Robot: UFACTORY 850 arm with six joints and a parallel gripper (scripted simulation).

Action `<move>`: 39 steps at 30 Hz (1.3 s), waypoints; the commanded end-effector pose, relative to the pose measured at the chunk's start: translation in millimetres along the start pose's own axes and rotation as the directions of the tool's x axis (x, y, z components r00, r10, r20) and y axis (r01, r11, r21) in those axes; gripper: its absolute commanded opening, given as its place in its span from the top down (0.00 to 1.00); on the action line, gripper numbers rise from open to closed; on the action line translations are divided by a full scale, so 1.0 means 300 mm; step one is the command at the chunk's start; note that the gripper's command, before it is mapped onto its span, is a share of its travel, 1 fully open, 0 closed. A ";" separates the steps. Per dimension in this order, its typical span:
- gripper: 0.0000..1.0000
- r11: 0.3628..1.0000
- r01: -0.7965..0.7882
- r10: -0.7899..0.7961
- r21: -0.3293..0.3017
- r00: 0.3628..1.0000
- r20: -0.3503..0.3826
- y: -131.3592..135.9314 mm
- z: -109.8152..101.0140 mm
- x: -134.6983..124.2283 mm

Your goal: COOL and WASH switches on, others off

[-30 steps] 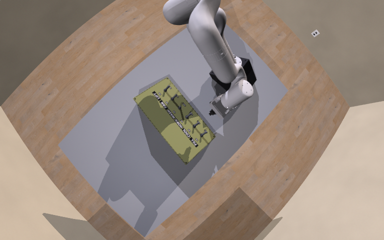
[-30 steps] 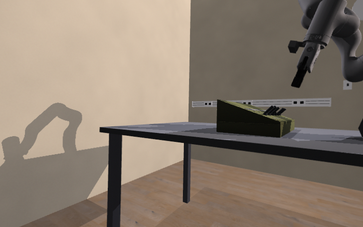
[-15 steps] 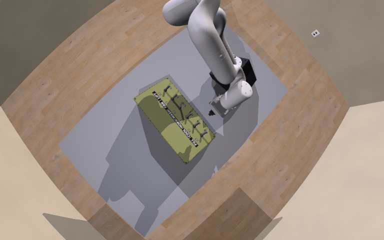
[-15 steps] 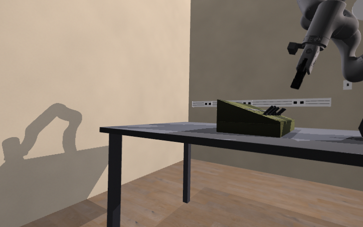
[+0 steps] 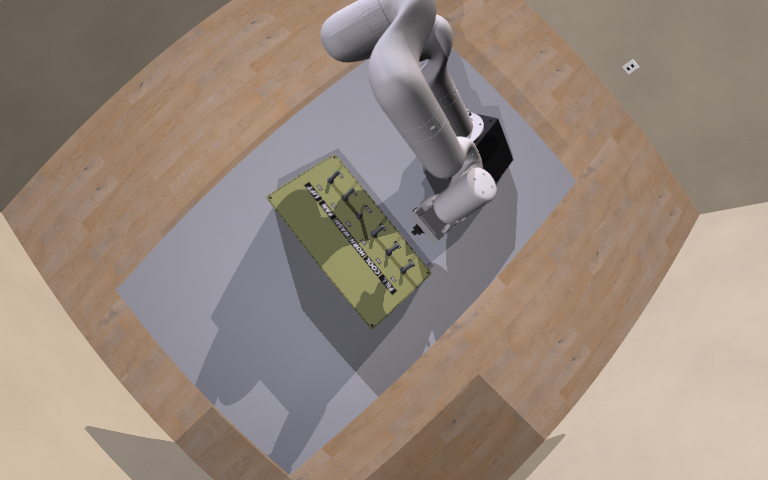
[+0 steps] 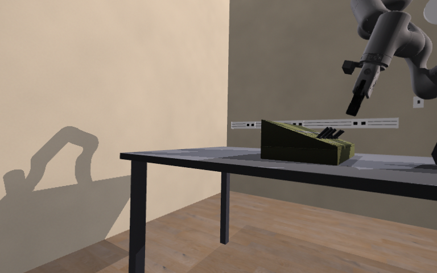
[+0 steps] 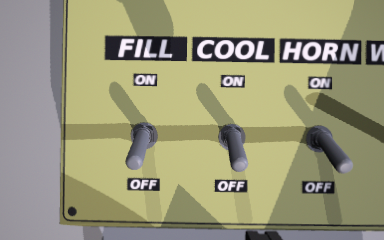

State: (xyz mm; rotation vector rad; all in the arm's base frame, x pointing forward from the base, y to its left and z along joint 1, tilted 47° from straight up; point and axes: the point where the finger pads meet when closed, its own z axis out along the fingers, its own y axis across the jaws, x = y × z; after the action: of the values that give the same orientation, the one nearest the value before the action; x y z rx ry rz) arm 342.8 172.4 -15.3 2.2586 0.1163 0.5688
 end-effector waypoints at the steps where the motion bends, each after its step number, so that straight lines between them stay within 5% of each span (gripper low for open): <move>1: 1.00 1.000 -0.001 0.001 0.001 1.000 -0.002 -0.002 0.049 0.004; 19: 1.00 1.000 -0.001 0.001 0.001 1.000 -0.002 -0.003 0.217 0.004; 39: 1.00 1.000 -0.001 0.001 0.001 1.000 -0.002 -0.003 0.259 0.004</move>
State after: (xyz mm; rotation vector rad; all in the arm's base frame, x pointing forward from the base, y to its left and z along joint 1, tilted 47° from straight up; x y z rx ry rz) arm 377.3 119.8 -61.4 2.2589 0.1164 0.5700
